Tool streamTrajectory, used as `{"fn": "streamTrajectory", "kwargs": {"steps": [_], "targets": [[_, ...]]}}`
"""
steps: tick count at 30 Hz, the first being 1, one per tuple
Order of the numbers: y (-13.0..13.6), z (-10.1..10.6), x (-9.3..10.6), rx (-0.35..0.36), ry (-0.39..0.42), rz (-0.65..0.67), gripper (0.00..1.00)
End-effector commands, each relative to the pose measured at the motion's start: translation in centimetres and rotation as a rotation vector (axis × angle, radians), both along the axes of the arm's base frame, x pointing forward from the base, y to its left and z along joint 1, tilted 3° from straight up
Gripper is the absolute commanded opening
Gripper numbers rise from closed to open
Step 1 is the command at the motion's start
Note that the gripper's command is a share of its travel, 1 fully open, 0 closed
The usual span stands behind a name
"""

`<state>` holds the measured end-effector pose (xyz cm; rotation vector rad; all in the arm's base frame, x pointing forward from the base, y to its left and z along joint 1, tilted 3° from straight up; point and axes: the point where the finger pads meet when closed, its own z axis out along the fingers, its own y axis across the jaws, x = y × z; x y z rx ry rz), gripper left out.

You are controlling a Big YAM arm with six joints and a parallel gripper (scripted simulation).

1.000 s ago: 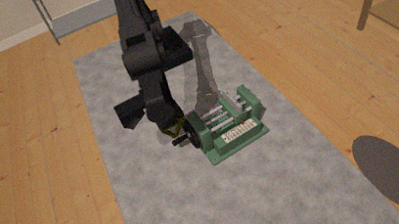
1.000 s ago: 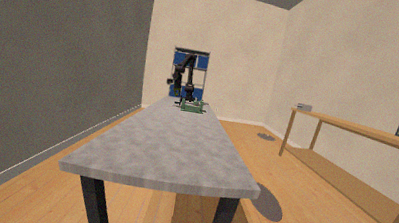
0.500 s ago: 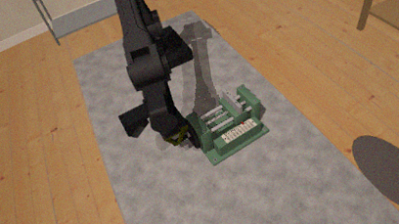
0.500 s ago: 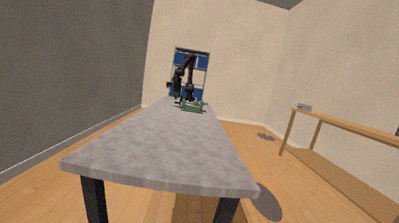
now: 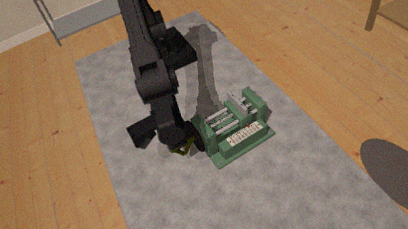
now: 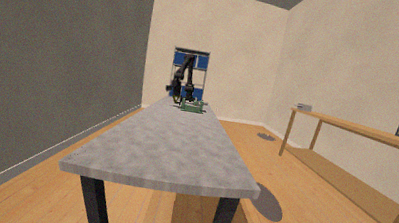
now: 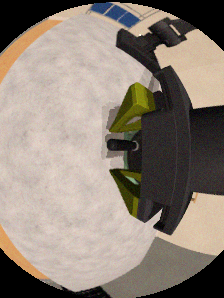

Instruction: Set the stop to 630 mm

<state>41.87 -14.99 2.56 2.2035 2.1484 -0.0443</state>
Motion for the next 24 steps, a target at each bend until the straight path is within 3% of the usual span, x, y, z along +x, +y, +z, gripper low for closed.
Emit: {"fn": "streamTrajectory", "kwargs": {"steps": [1, 4, 24], "targets": [[-0.31, -0.87, -0.50, 0.001, 0.008, 0.003, 0.53], [-0.33, -0.10, -0.43, -0.003, -0.004, 0.003, 0.53], [-0.33, -0.10, -0.43, -0.003, -0.004, 0.003, 0.53]]}}
